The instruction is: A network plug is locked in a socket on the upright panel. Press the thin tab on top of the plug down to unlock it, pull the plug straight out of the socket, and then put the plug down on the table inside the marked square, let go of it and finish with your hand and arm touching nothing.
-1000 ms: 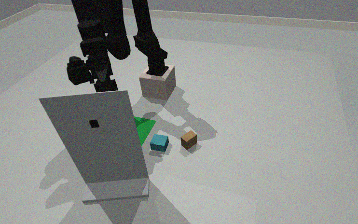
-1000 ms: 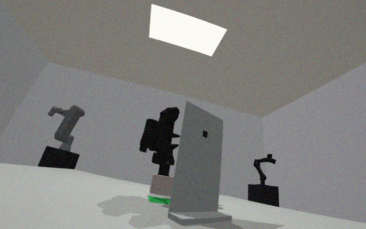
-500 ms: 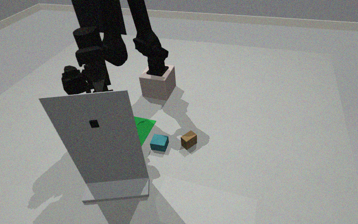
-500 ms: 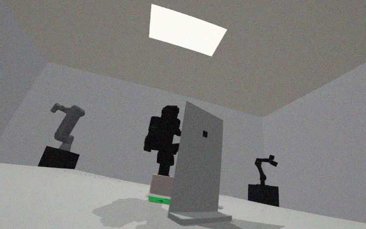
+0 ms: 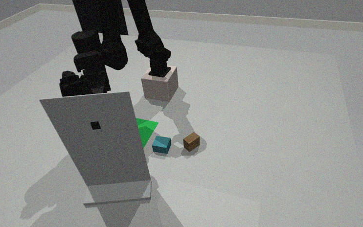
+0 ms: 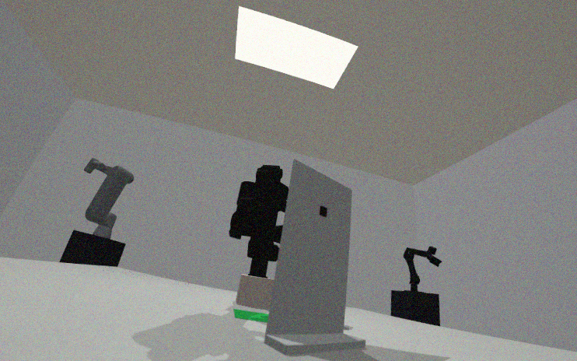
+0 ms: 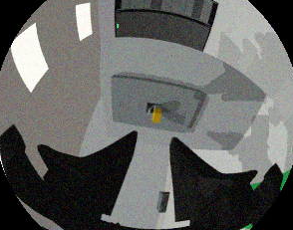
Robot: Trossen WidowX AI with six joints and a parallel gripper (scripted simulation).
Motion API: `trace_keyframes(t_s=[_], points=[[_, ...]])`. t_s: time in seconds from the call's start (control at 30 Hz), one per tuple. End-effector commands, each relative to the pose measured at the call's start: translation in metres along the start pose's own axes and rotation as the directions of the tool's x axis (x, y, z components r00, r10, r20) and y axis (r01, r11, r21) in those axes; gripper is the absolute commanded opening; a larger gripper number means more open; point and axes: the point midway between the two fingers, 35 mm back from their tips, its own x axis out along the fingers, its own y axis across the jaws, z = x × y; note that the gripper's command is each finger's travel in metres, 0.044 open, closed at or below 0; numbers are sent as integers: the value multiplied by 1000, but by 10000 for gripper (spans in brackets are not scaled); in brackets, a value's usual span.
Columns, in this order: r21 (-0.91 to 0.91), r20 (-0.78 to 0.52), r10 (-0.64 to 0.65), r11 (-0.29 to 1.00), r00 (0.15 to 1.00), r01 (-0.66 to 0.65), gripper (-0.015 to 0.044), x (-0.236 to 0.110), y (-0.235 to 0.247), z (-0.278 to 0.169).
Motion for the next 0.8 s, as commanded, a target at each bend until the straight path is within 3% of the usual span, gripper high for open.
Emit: trace_keyframes(t_s=[0.0, 0.77], points=[[2, 4, 2, 1000, 1000, -2, 156, 8, 1, 4], [1, 4, 5, 1000, 1000, -5, 156, 43, 2, 11]])
